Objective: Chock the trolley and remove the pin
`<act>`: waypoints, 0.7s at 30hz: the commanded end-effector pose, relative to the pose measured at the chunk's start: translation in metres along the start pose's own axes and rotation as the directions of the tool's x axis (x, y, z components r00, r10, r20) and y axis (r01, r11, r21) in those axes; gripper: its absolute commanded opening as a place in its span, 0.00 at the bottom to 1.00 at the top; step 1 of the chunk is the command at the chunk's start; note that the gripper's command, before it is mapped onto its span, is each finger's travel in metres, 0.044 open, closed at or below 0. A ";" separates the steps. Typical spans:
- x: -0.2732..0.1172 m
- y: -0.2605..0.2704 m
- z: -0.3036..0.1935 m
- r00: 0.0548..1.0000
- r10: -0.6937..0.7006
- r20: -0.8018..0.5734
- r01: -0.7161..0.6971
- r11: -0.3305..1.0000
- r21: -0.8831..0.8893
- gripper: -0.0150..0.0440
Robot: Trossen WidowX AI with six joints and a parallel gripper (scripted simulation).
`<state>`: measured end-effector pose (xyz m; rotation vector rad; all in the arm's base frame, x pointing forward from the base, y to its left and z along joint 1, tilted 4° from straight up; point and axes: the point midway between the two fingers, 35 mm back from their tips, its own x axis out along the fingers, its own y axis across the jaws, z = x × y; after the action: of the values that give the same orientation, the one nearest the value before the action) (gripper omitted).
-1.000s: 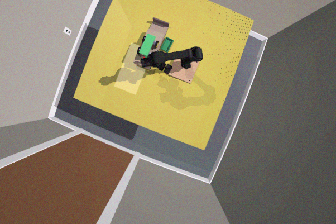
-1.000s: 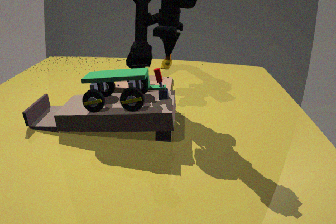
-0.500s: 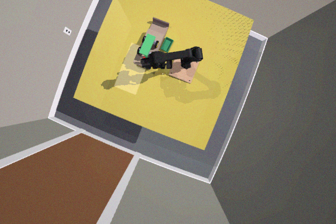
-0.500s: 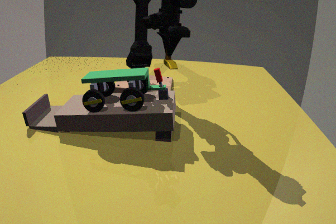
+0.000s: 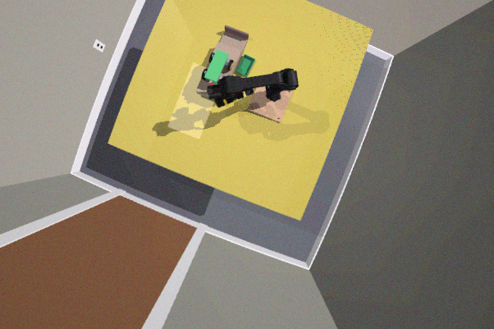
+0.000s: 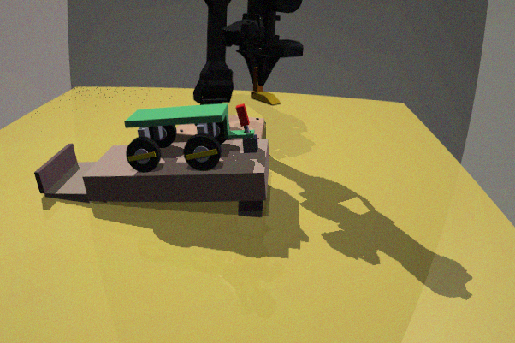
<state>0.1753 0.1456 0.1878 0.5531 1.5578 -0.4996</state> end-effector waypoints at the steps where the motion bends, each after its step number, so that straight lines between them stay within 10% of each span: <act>1: -0.001 0.000 0.000 1.000 0.002 -0.001 -0.002 0.990 -0.142 0.25; 21: -0.001 0.000 0.000 1.000 0.004 -0.002 -0.004 0.702 -0.713 0.25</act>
<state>0.1754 0.1454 0.1880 0.0134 1.6058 0.0643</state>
